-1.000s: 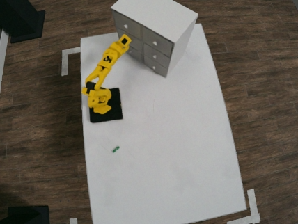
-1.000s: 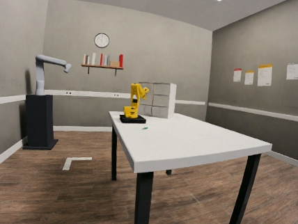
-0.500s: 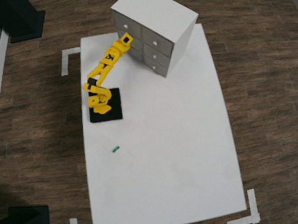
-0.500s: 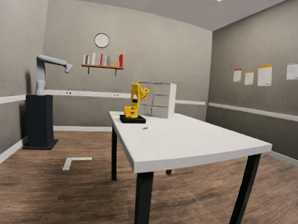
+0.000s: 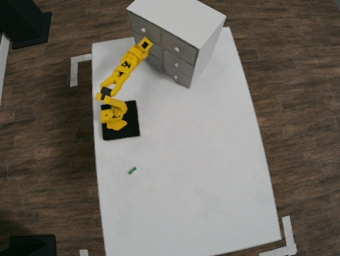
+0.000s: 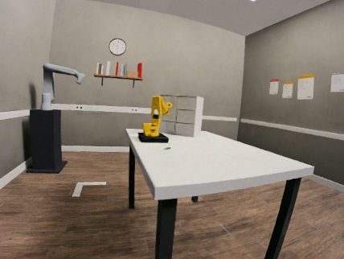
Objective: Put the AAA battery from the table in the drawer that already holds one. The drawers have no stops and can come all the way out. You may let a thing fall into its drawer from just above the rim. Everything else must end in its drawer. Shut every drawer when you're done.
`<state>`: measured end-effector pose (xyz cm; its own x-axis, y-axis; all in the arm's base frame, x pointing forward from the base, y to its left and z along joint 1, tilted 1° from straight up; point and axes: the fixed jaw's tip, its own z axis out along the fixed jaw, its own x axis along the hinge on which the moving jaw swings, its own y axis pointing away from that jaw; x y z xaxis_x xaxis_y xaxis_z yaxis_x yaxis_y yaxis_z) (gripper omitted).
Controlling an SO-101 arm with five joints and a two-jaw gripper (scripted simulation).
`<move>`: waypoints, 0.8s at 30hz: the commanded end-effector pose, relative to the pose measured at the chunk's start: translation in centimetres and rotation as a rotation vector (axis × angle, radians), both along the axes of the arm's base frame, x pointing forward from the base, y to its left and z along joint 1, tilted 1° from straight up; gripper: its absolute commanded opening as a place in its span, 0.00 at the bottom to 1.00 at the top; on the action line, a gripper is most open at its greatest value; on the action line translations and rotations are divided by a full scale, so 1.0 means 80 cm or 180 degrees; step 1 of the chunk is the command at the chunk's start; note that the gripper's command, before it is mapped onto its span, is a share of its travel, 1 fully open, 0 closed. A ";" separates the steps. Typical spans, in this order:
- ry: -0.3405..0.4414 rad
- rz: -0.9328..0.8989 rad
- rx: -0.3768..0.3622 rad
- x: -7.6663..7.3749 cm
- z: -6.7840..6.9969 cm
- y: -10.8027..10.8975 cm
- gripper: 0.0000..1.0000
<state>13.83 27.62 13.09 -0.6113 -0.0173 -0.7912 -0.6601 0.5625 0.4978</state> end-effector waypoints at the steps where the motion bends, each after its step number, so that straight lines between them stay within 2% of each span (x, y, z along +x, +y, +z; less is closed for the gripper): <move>1: 0.0021 -0.0037 0.0003 0.004 -0.002 0.000 0.21; 24: 0.0020 -0.0066 0.0003 0.009 -0.005 0.001 0.21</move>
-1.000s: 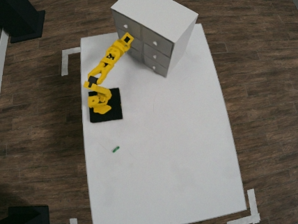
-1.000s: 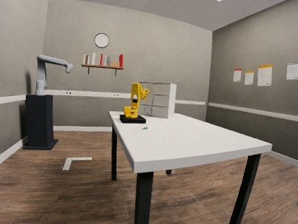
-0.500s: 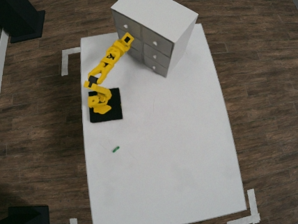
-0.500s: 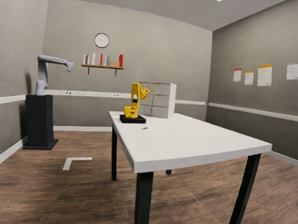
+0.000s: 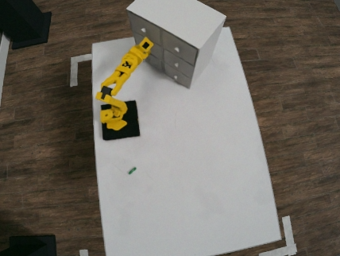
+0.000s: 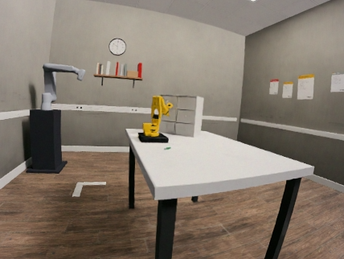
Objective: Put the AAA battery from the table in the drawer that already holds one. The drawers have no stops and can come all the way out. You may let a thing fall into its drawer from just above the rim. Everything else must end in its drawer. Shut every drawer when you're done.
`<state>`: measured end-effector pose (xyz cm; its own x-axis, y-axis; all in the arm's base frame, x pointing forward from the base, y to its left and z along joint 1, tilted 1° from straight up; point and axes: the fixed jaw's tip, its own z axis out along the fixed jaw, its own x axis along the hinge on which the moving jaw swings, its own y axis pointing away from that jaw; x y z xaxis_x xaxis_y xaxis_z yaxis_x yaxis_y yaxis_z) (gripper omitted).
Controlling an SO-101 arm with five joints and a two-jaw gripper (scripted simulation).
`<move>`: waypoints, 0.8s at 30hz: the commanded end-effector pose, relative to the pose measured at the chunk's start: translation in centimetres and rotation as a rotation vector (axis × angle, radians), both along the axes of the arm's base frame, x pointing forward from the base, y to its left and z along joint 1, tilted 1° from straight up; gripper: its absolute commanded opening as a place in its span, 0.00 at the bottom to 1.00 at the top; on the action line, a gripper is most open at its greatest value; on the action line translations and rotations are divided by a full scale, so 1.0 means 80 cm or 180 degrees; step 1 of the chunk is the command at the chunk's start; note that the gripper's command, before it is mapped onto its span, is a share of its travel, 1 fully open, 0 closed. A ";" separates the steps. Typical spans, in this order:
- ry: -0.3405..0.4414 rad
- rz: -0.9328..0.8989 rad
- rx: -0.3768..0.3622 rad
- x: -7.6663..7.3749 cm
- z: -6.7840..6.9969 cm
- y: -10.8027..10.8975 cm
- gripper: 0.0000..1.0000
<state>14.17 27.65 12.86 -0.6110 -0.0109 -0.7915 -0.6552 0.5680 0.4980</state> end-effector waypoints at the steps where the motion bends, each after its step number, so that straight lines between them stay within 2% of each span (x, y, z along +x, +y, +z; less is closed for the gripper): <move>1: 0.0022 -0.0037 0.0000 0.004 -0.002 0.000 0.21; 12: 0.0022 -0.0037 0.0000 0.004 -0.002 0.000 0.21; 24: 0.0022 -0.0037 0.0000 0.004 -0.002 0.000 0.13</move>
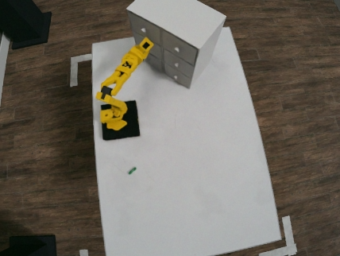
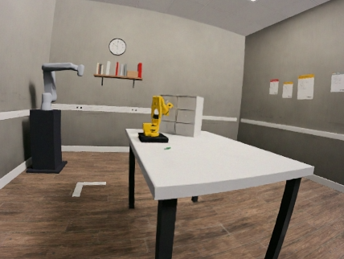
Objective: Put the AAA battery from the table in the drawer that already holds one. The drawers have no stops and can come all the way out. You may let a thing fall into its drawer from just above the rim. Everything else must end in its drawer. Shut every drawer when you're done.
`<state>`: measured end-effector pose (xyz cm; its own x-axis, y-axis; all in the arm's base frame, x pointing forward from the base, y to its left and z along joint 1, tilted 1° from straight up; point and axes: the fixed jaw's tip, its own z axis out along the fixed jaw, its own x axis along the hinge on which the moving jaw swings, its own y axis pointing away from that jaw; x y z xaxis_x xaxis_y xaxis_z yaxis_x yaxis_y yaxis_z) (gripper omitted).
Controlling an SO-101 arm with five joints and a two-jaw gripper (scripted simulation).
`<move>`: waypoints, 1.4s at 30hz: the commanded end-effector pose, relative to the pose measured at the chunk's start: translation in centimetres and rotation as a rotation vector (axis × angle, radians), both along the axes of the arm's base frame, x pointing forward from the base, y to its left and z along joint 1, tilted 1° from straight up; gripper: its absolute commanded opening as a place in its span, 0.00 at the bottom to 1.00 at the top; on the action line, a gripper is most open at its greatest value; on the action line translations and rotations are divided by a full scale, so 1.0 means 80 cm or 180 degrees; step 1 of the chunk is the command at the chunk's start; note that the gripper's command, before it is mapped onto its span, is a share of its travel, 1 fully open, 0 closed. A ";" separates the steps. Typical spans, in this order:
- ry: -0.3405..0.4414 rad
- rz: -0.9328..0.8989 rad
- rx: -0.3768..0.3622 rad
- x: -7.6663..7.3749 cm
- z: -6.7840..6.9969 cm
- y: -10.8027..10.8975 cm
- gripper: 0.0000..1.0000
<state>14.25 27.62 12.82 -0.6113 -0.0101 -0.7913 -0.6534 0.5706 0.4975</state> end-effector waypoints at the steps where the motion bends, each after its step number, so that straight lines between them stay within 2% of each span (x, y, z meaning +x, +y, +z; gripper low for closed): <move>1: 0.0021 -0.0028 0.0004 0.003 -0.002 0.001 0.12; 20: 0.0021 -0.0028 0.0004 0.003 -0.002 0.001 0.00; 42: 0.0016 -0.0022 0.0005 0.002 -0.002 -0.002 0.00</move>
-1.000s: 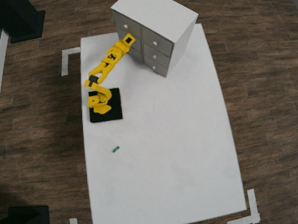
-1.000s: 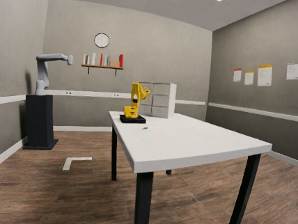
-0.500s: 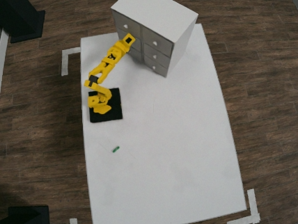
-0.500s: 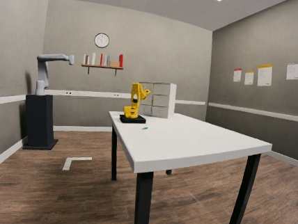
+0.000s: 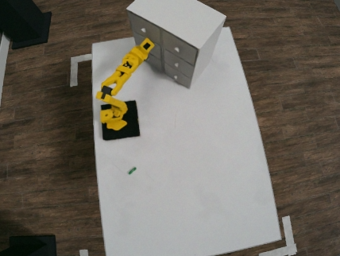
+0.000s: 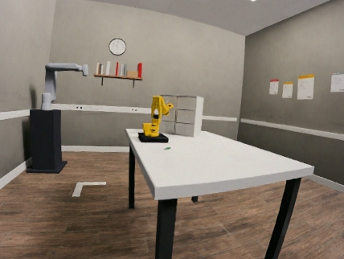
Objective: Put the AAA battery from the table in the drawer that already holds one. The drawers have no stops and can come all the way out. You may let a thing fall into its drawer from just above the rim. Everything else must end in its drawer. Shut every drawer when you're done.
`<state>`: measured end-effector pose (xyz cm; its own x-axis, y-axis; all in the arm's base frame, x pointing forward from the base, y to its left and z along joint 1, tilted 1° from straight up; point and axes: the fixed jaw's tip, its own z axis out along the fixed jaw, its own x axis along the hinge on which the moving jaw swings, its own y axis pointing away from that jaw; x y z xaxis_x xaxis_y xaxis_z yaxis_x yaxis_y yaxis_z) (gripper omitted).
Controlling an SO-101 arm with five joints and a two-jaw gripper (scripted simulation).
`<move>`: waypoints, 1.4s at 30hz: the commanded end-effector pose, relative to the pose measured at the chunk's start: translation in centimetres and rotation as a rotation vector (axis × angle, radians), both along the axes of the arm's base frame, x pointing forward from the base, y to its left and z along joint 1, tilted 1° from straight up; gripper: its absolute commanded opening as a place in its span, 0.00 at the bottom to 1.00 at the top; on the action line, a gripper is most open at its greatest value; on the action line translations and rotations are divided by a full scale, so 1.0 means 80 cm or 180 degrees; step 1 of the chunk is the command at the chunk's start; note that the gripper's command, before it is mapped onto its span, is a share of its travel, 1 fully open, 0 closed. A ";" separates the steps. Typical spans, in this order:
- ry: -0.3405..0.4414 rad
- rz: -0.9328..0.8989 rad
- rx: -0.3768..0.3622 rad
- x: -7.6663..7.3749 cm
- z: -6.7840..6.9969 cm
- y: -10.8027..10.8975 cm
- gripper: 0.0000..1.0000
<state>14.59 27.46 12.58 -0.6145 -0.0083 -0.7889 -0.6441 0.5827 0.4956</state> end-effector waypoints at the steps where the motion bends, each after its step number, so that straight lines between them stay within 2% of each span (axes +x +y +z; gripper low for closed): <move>1: 0.0002 0.0020 0.0030 -0.003 0.001 0.000 0.00; 42: -0.0019 0.0060 0.0034 -0.016 0.000 -0.015 0.00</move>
<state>13.82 26.39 12.58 -0.6106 -0.0033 -0.7919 -0.6498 0.5737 0.4987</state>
